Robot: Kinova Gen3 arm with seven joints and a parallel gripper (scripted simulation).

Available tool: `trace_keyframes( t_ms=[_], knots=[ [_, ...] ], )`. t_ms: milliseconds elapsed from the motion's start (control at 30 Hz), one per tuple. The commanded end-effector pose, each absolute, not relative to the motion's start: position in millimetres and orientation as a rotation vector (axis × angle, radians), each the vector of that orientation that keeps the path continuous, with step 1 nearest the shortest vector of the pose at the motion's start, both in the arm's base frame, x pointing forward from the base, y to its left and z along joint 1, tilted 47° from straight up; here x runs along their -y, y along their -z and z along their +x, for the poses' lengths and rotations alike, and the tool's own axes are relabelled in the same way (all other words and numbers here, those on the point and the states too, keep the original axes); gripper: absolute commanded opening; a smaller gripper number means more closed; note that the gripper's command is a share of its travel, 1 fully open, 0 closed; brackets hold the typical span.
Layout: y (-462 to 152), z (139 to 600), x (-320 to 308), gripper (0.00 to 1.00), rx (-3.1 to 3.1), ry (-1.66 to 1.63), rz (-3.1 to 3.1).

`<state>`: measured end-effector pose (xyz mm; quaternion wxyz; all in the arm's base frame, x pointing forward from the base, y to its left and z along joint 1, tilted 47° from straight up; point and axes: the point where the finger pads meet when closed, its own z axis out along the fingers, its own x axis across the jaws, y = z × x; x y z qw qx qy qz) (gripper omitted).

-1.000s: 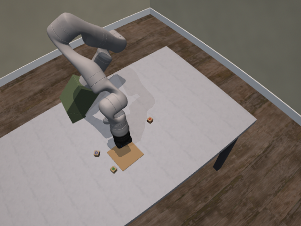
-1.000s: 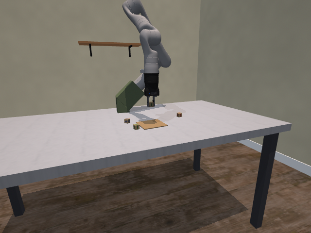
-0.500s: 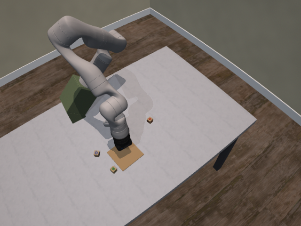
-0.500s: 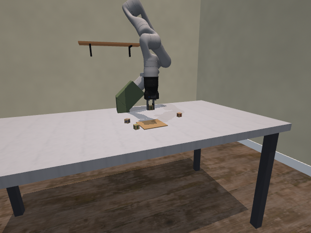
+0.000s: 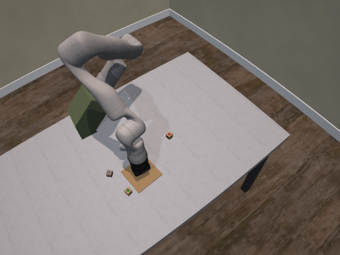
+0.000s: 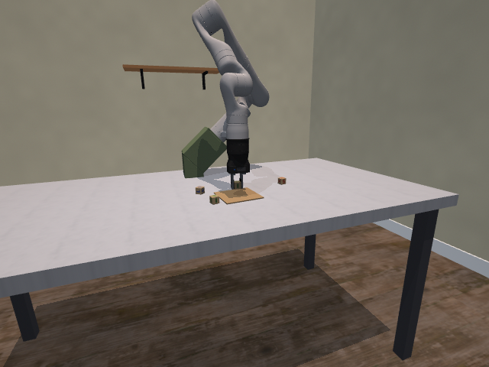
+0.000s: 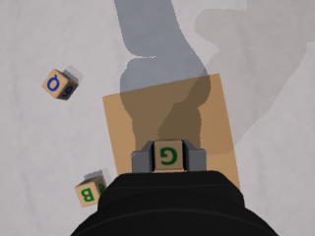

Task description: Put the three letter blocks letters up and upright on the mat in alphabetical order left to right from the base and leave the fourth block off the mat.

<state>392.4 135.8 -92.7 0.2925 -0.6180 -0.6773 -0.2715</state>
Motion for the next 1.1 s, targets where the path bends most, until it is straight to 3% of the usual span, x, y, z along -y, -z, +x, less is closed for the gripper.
trace_keyframes(
  t_ms=[0,1067],
  knots=[
    [98.4,388.9,-147.0,0.49,1.806,0.718,-1.632],
    [104.1,388.3,-153.2,0.49,1.806,0.718,-1.632]
  ],
)
